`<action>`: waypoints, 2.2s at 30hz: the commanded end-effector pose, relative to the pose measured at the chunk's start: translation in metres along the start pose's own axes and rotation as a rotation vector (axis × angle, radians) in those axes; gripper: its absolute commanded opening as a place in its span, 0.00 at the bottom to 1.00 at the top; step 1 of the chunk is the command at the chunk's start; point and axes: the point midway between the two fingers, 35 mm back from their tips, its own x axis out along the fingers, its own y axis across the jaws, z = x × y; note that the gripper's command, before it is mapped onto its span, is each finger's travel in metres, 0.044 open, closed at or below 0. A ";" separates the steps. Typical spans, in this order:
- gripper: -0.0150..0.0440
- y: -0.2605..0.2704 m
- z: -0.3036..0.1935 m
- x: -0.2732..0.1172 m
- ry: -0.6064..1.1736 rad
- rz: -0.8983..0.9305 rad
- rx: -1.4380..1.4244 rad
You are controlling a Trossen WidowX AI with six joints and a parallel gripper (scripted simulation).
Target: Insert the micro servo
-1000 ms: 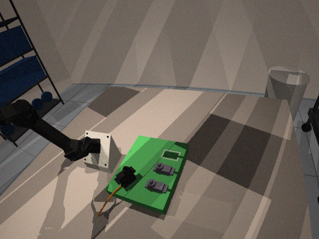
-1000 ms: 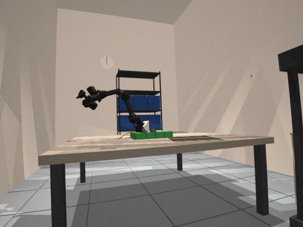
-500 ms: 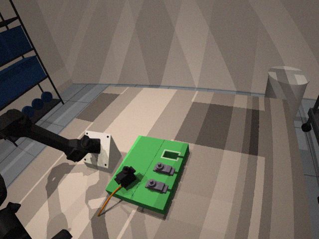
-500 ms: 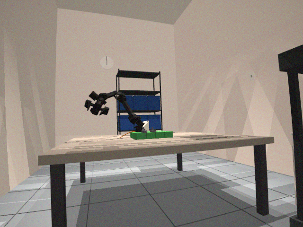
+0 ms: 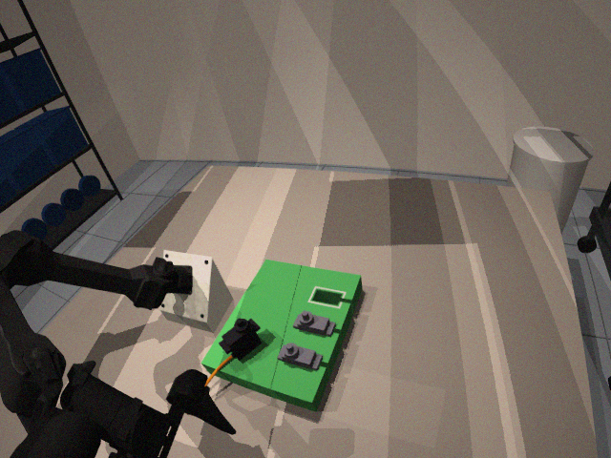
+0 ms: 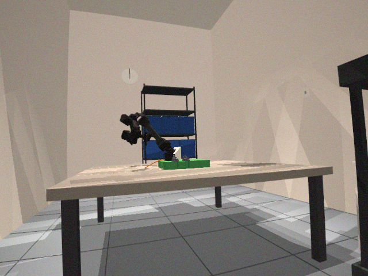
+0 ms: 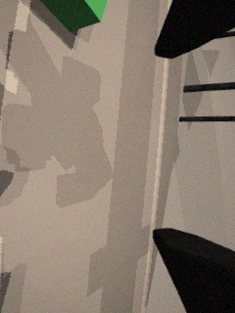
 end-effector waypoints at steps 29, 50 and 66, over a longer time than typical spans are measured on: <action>1.00 -0.218 0.027 -0.021 -0.530 -0.446 -0.590; 1.00 -0.234 0.054 -0.021 -0.623 -0.385 -0.815; 1.00 -0.235 0.066 -0.007 -0.623 -0.384 -0.815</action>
